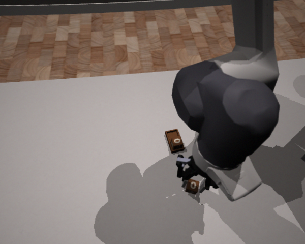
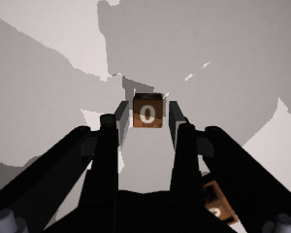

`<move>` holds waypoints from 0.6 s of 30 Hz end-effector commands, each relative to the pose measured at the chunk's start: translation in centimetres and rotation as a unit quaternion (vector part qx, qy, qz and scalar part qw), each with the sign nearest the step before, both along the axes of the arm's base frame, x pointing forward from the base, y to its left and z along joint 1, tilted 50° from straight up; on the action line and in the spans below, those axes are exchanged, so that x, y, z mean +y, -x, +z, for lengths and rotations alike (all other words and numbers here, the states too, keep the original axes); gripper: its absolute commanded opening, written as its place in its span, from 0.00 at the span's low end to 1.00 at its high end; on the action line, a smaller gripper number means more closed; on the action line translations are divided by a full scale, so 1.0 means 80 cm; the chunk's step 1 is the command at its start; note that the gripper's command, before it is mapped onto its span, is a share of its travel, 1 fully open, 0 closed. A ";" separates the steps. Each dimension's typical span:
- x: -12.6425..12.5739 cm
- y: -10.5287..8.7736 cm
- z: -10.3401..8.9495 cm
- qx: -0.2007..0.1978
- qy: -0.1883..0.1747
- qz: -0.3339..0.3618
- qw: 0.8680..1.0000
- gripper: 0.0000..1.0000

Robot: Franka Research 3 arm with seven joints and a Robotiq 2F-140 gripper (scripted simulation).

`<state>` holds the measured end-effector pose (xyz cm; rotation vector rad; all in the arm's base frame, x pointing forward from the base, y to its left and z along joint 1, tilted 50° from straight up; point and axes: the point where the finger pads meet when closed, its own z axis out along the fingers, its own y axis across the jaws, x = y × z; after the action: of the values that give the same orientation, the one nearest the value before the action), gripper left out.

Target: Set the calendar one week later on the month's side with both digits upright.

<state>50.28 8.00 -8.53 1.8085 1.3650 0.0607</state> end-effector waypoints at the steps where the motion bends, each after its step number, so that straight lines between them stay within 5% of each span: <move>1: -0.001 -0.004 -0.004 -0.004 -0.006 -0.003 1.000 0.29; 18: -0.005 -0.007 -0.008 -0.004 -0.006 -0.003 1.000 0.29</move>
<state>50.71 7.71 -9.15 1.8135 1.3660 0.0671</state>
